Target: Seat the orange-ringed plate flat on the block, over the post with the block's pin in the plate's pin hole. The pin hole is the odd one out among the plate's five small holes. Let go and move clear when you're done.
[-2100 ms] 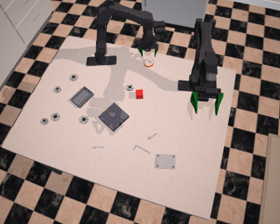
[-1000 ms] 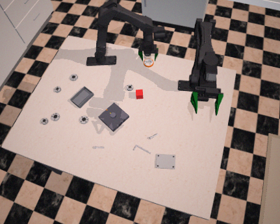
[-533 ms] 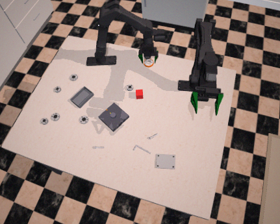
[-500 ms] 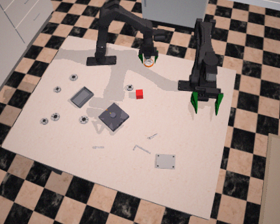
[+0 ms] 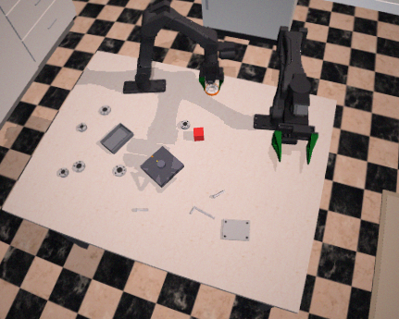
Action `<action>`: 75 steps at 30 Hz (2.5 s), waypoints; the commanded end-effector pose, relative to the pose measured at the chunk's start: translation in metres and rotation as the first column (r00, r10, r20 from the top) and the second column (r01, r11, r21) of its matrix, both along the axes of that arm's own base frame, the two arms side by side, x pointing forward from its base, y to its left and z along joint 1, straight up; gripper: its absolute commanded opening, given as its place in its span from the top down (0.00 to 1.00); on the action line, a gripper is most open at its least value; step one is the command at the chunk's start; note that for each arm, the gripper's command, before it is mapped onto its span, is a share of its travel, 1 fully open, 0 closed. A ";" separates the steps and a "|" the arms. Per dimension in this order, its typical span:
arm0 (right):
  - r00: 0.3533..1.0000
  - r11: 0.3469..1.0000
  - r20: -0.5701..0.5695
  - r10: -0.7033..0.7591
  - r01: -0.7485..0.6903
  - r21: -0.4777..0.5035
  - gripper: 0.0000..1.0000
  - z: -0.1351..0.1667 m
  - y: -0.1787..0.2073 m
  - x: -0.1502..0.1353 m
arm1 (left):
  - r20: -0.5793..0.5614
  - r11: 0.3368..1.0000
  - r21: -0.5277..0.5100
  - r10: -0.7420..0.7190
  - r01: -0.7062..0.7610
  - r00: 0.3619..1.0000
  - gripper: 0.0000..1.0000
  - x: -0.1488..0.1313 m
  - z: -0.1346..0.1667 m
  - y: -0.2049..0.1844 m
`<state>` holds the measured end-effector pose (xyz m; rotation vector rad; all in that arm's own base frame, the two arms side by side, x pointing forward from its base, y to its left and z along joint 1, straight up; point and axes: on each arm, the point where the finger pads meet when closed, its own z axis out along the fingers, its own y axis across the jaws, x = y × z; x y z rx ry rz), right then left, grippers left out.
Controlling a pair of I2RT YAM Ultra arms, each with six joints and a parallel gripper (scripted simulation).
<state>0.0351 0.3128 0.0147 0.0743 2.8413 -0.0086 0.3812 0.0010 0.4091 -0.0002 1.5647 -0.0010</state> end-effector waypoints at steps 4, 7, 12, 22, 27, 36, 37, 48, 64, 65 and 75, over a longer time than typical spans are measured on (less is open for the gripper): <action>1.000 0.998 0.016 0.004 -0.005 0.055 1.00 0.025 0.012 0.003 | 0.062 1.000 0.007 0.003 -0.003 0.998 0.23 -0.005 0.026 0.000; 1.000 0.999 0.017 0.002 -0.003 0.040 1.00 0.026 0.009 0.004 | 0.062 1.000 0.007 0.003 -0.003 0.998 0.23 -0.005 0.026 0.000; 1.000 0.999 0.017 0.000 -0.001 0.041 1.00 0.034 0.008 0.004 | 0.062 1.000 0.007 0.003 -0.003 0.998 0.23 -0.005 0.026 0.000; 1.000 0.999 0.017 -0.005 0.004 0.048 1.00 0.048 0.008 0.006 | 0.062 1.000 0.007 0.003 -0.003 0.998 0.23 -0.005 0.026 0.000; 1.000 0.999 0.017 -0.007 0.006 0.046 1.00 0.054 0.008 0.007 | 0.062 1.000 0.007 0.003 -0.003 0.998 0.23 -0.005 0.026 0.000; 1.000 0.999 0.017 -0.001 0.000 0.048 1.00 0.066 0.008 0.005 | 0.062 1.000 0.007 0.003 -0.003 0.998 0.23 -0.005 0.026 0.000; 1.000 0.999 0.017 0.002 -0.002 0.048 1.00 0.067 0.008 0.004 | 0.062 1.000 0.007 0.003 -0.003 0.998 0.23 -0.005 0.026 0.000; 1.000 0.999 0.017 -0.006 0.006 0.050 1.00 0.081 0.007 0.007 | 0.062 1.000 0.007 0.003 -0.003 0.998 0.23 -0.005 0.026 0.000; 0.999 0.999 -0.016 -0.037 0.037 0.039 1.00 0.068 0.021 0.091 | 0.062 1.000 0.007 0.003 -0.003 0.998 0.23 -0.005 0.026 0.000; 0.999 0.998 -0.017 -0.050 0.050 0.039 1.00 0.068 0.020 0.103 | 0.062 1.000 0.007 0.003 -0.003 0.998 0.23 -0.005 0.026 0.000; 0.990 0.990 -0.023 -0.136 0.137 0.036 1.00 0.068 -0.002 0.185 | 0.062 1.000 0.007 0.003 -0.003 0.998 0.23 -0.005 0.026 0.000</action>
